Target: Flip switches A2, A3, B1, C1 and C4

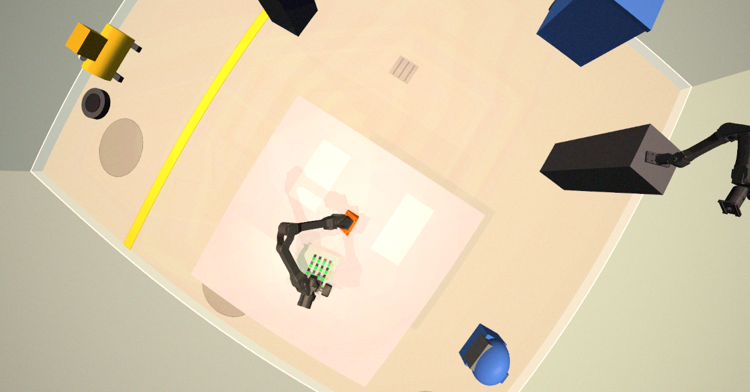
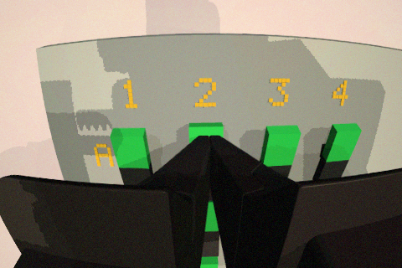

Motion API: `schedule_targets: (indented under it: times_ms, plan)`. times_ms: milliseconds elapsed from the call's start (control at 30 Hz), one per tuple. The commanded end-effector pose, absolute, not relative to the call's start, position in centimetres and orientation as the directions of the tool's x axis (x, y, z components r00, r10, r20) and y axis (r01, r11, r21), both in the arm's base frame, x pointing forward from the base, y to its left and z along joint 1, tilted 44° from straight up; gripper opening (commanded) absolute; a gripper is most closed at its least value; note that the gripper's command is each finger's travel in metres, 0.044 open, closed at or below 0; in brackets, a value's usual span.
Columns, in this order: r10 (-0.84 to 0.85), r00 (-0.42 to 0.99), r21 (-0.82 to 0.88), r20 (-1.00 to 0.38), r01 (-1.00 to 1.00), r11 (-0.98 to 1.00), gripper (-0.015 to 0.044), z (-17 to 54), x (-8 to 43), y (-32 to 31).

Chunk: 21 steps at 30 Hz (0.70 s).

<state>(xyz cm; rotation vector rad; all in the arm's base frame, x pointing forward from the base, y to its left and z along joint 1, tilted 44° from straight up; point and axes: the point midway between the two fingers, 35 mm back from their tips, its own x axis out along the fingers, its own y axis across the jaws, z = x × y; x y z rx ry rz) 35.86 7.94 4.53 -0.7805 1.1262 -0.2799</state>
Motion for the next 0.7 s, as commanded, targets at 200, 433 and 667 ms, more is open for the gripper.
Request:
schedule_targets:
  times_ms: [200,433,667]
  plan:
    - [-0.554,0.449,-0.68,-0.701,-0.184,0.71,0.0,8.9,32.9,11.6]
    - [-0.555,0.449,-0.68,-0.701,-0.184,0.71,0.0,10.3,33.3,10.1]
    - [-0.559,0.442,-0.681,-0.701,-0.184,0.709,0.0,10.2,34.0,8.8]
